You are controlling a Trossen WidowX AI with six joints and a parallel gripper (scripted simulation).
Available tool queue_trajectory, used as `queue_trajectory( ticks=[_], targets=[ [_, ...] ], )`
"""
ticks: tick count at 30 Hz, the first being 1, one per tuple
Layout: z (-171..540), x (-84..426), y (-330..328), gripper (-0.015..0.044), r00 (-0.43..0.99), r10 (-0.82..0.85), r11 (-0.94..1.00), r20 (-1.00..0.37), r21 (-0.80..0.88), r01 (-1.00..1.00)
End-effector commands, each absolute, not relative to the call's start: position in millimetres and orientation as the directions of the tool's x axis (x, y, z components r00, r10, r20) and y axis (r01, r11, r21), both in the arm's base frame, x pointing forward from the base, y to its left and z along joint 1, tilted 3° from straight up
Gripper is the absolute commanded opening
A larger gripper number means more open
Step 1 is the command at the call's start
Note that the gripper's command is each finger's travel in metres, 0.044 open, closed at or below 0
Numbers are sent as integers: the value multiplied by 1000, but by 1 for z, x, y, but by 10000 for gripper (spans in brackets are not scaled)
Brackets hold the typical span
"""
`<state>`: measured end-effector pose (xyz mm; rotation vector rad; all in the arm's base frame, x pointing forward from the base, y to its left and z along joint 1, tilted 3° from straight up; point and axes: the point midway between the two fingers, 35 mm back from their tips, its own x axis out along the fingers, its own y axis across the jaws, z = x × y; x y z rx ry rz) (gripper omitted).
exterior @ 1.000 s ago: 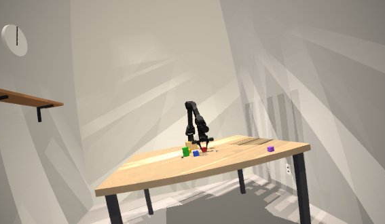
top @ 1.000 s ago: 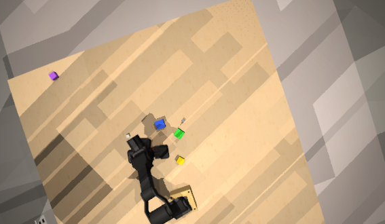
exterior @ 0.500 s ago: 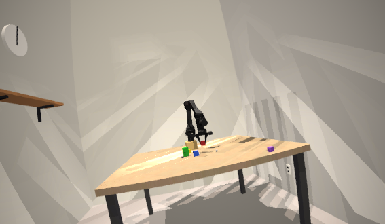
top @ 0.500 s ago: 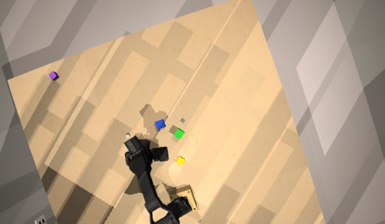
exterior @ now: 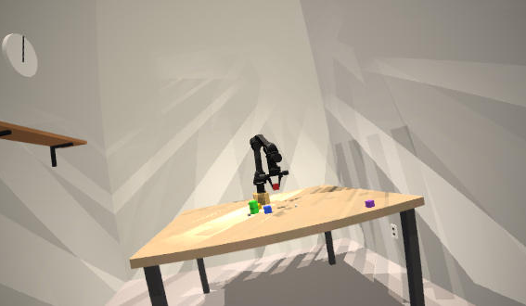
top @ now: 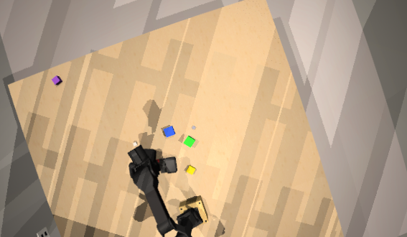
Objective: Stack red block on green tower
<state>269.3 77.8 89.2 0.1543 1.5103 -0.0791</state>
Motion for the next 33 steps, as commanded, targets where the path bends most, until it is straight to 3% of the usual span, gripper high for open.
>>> queue_trajectory(
  ticks=[1, 33],
  targets=[
    [90, 269, 78, 0, 61, 45, 988, -997, 53, 147],
    [92, 317, -63, 0, 66, 35, 988, -997, 44, 145]
  ],
)
